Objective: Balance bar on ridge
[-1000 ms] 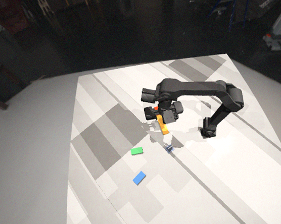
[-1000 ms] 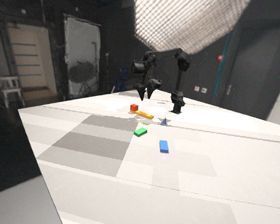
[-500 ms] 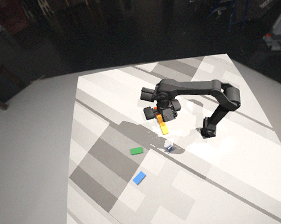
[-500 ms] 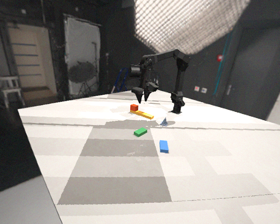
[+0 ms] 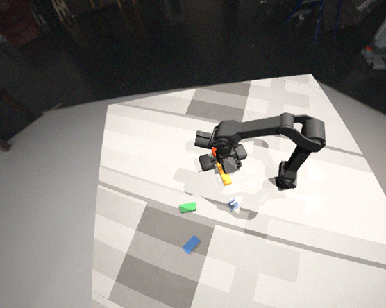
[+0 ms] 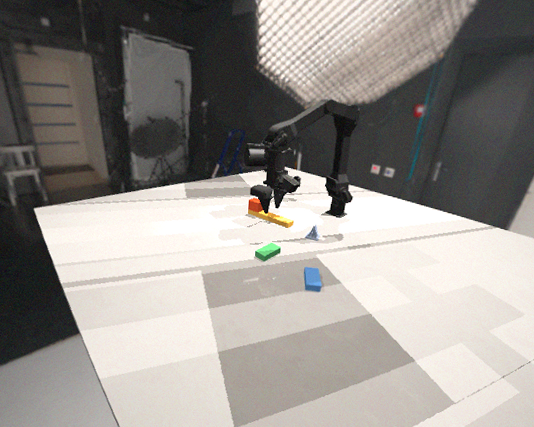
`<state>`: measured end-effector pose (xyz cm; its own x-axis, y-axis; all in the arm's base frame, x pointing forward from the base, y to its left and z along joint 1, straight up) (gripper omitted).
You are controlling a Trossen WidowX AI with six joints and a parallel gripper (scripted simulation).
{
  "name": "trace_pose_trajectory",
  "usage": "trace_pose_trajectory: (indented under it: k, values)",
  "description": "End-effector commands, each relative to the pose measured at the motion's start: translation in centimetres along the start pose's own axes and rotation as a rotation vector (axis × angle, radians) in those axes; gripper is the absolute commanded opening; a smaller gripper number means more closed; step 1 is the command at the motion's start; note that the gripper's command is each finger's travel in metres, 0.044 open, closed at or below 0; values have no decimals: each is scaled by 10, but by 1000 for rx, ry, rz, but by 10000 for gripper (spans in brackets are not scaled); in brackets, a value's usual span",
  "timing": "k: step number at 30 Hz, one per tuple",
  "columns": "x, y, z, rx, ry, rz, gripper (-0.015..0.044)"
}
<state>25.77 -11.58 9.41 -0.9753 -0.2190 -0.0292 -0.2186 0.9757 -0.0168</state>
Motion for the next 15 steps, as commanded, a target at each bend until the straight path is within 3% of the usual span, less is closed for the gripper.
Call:
trace_pose_trajectory:
  k: [1,15]
  values:
    - [1,0,6,-1,8,-3,315]
    - [1,0,27,-1,8,-3,315]
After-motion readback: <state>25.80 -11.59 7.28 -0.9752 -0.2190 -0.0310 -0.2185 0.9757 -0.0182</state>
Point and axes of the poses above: the point midway between the two fingers, 35 mm back from their tips, its own z axis out along the fingers, its own x axis across the jaws, y = z × x, the point moved 2 cm from there along -z, back along the fingers, and after that the axes turned 4 degrees about -z, right-handed, at the moved point
